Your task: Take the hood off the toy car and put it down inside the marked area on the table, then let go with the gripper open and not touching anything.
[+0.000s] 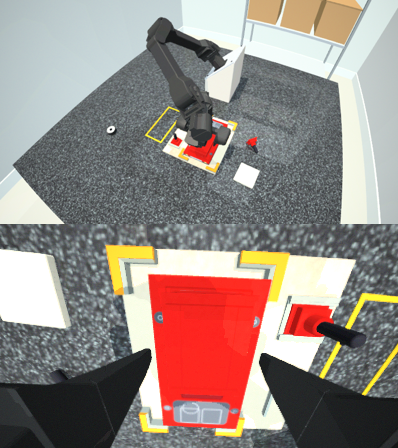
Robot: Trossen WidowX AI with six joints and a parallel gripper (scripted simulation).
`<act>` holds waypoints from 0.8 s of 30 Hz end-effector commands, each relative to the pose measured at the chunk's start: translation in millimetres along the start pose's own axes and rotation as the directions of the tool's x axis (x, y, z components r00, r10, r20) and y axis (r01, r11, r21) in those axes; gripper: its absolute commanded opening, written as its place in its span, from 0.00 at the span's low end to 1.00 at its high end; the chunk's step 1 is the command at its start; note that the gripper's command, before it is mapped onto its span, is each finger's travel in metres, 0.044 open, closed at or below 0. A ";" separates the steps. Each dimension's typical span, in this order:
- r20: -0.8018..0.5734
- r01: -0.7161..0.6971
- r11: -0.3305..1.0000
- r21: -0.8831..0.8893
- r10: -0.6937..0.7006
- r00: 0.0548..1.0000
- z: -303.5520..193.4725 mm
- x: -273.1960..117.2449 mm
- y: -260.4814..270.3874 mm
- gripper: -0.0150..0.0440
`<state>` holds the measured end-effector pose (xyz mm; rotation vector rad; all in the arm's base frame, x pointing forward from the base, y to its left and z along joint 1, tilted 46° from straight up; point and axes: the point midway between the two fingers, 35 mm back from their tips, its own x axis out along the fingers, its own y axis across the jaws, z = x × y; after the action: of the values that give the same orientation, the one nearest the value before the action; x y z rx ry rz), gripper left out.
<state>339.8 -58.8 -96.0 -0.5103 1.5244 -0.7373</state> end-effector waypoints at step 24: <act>0.003 0.006 1.000 -0.005 -0.006 1.000 -0.3 12.8 -0.5 1.00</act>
<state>338.1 -66.8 -104.1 -0.5120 1.5251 -0.7366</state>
